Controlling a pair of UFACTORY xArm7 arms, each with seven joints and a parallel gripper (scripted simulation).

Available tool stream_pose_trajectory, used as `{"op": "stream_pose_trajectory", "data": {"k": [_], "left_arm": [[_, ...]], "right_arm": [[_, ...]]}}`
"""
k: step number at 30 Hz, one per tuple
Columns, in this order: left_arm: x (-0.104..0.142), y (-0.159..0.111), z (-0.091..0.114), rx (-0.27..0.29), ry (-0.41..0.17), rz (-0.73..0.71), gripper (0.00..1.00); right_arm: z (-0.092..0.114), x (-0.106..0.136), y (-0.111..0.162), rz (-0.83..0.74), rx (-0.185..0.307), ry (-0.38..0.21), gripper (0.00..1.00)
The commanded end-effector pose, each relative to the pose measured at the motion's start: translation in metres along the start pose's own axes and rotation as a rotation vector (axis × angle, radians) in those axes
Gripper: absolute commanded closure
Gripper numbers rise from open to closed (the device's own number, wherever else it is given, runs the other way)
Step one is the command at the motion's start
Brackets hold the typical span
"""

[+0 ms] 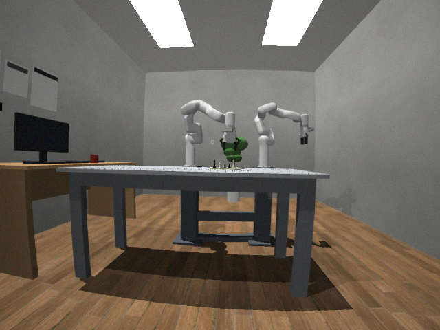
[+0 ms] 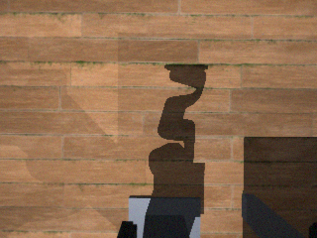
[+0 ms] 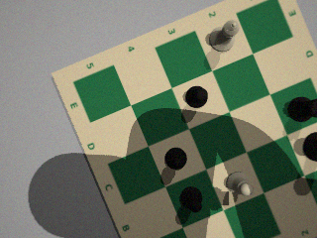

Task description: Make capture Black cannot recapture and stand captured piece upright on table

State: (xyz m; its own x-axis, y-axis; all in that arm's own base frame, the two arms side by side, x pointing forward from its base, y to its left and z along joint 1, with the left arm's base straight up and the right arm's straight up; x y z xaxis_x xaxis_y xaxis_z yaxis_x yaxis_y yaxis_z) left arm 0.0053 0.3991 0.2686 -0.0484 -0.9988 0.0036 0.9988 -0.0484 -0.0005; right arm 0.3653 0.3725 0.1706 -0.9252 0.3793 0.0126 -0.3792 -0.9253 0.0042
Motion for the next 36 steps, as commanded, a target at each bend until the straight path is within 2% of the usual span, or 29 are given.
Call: {"op": "stream_pose_trajectory", "data": {"k": [1,4,6,19,21,22,36], "left_arm": [[-0.001,0.0,0.001,0.0,0.004,0.0,0.0],[-0.001,0.0,0.001,0.0,0.004,0.0,0.0],[-0.001,0.0,0.001,0.0,0.004,0.0,0.0],[-0.001,0.0,0.001,0.0,0.004,0.0,0.0],[-0.001,0.0,0.001,0.0,0.004,0.0,0.0],[-0.001,0.0,0.001,0.0,0.004,0.0,0.0],[-0.001,0.0,0.001,0.0,0.004,0.0,0.0]], "right_arm": [[-0.002,0.0,-0.001,-0.167,0.002,0.007,0.0],[-0.002,0.0,-0.001,-0.197,0.002,0.007,0.0],[-0.005,0.001,-0.001,-0.307,0.003,0.006,0.0],[-0.011,0.001,-0.001,-0.688,0.005,0.006,0.0],[-0.011,0.001,-0.001,-0.688,0.005,0.006,0.0],[-0.013,0.001,-0.001,-0.774,0.005,0.006,0.0],[-0.019,0.001,-0.001,-1.179,0.004,0.008,0.0]]}}
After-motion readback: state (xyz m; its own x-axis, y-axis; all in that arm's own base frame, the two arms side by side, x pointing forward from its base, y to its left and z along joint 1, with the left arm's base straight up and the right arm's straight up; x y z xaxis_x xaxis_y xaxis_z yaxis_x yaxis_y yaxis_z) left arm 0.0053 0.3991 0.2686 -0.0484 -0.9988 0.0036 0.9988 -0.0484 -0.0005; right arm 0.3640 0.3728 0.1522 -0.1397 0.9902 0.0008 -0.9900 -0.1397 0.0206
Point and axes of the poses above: on each arm, the point where the finger pads meet when closed, its own z axis back along the fingers, its own y axis across the jaws, x = y × z, the point moved 2 cm from there along z, back along the fingers, and after that the axes turned 2 degrees about -z, right-handed, at the moved point
